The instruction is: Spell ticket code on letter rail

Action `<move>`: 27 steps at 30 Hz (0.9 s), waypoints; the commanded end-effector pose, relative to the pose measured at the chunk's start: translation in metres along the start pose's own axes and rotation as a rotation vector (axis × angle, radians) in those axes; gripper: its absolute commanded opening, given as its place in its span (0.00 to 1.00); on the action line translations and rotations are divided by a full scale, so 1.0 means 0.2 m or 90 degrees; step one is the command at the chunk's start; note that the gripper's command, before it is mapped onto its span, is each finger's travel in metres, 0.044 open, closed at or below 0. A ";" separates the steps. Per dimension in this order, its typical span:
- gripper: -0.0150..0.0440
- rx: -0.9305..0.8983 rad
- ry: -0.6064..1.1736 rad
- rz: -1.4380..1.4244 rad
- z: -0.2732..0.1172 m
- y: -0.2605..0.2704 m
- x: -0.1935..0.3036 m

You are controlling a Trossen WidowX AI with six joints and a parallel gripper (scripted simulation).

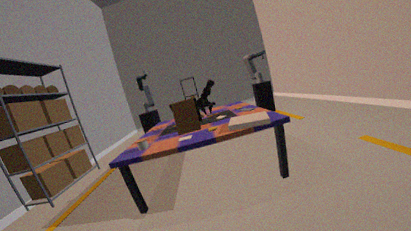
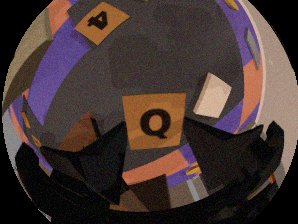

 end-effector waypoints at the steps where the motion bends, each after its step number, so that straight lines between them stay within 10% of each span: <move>1: 0.25 0.021 0.025 0.034 -0.04 -0.02 0.04; 27: 0.25 0.166 0.196 0.234 -0.41 -0.08 0.25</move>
Point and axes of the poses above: the point midway between the two fingers, 35 mm back from their tips, its own z axis out along the fingers, its own y axis across the jaws, x = y × z, the point moved 8 cm from there along -z, back along the fingers, and after that the axes turned 2 degrees about z, right-handed, at the moved point
